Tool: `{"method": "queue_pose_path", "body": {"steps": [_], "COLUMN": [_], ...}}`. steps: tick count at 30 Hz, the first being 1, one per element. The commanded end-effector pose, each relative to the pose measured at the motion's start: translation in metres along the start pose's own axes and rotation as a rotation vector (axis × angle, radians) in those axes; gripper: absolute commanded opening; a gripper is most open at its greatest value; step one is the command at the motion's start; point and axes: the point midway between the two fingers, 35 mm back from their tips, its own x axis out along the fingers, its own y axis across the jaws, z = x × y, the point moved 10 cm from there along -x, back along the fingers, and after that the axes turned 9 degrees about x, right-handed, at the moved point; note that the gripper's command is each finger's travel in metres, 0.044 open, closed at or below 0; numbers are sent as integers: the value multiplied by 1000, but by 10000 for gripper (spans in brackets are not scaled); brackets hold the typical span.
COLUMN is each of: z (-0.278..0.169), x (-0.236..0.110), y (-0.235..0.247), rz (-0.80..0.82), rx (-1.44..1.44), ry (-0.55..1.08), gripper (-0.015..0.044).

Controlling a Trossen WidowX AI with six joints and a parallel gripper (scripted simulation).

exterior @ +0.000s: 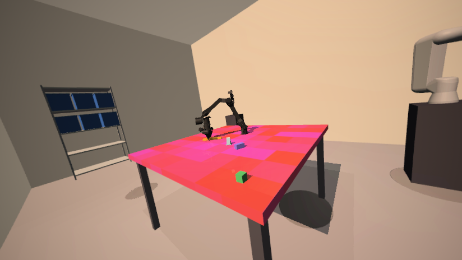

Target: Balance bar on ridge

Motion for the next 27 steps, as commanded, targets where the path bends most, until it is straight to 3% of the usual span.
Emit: {"method": "queue_pose_path", "body": {"steps": [1,11,17,25,27], "z": [-1,-1,-1,-1,0], "x": [2,2,2,2,0], "y": [0,0,0,0,0], "rz": [1,1,-1,-1,-1], "rx": [6,6,0,0,0], "ry": [4,4,3,3,3], "gripper": [315,315,157,104,52]}}
